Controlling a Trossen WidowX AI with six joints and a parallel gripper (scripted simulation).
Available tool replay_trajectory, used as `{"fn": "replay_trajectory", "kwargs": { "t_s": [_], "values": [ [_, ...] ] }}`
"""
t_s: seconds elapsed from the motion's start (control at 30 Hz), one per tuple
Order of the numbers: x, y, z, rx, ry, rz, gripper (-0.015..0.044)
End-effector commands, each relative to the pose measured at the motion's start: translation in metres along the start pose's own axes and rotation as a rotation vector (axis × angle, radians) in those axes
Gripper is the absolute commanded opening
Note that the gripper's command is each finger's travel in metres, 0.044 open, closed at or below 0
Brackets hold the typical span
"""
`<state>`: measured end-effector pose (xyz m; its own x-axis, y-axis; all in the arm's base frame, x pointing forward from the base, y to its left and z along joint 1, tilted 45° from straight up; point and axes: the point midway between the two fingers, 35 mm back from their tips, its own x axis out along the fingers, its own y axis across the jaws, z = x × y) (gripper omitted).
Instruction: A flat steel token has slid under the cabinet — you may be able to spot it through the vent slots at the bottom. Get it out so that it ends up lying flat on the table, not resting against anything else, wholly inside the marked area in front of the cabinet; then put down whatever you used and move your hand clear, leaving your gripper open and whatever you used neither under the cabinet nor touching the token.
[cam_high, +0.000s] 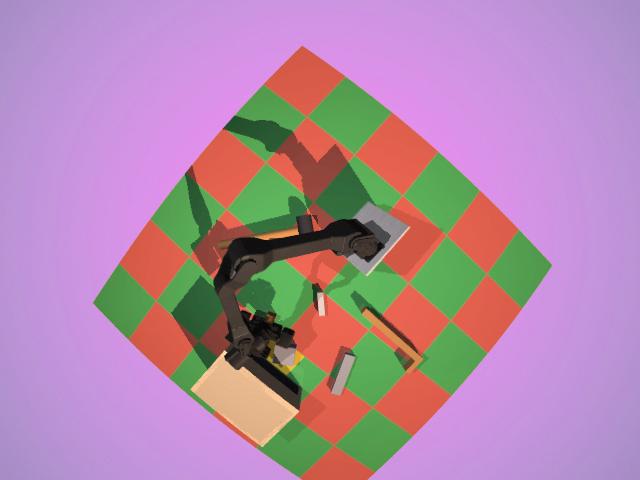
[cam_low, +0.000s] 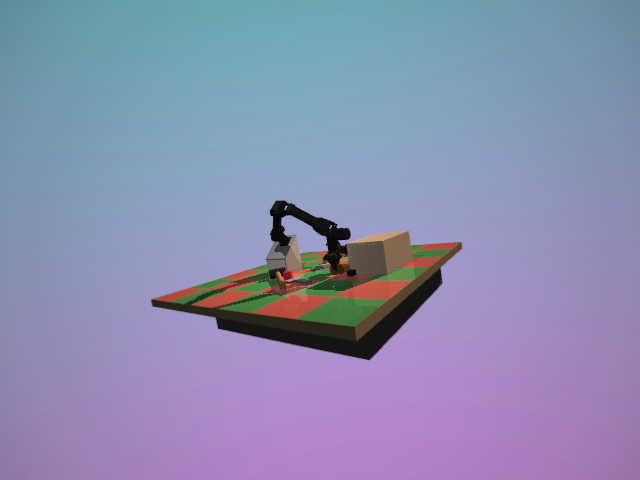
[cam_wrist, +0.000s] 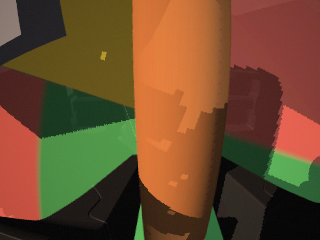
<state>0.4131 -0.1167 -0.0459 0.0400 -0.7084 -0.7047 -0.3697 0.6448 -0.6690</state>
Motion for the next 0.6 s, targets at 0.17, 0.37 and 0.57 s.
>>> {"fn": "replay_trajectory", "kwargs": {
  "t_s": [0.17,0.37,0.57],
  "values": [
    [0.000,-0.002,0.012,0.014,-0.011,0.000,0.0000],
    [0.000,0.002,0.012,0.014,-0.011,0.000,0.0000],
    [0.001,0.012,0.012,0.014,-0.011,0.000,0.0000]
  ]
}}
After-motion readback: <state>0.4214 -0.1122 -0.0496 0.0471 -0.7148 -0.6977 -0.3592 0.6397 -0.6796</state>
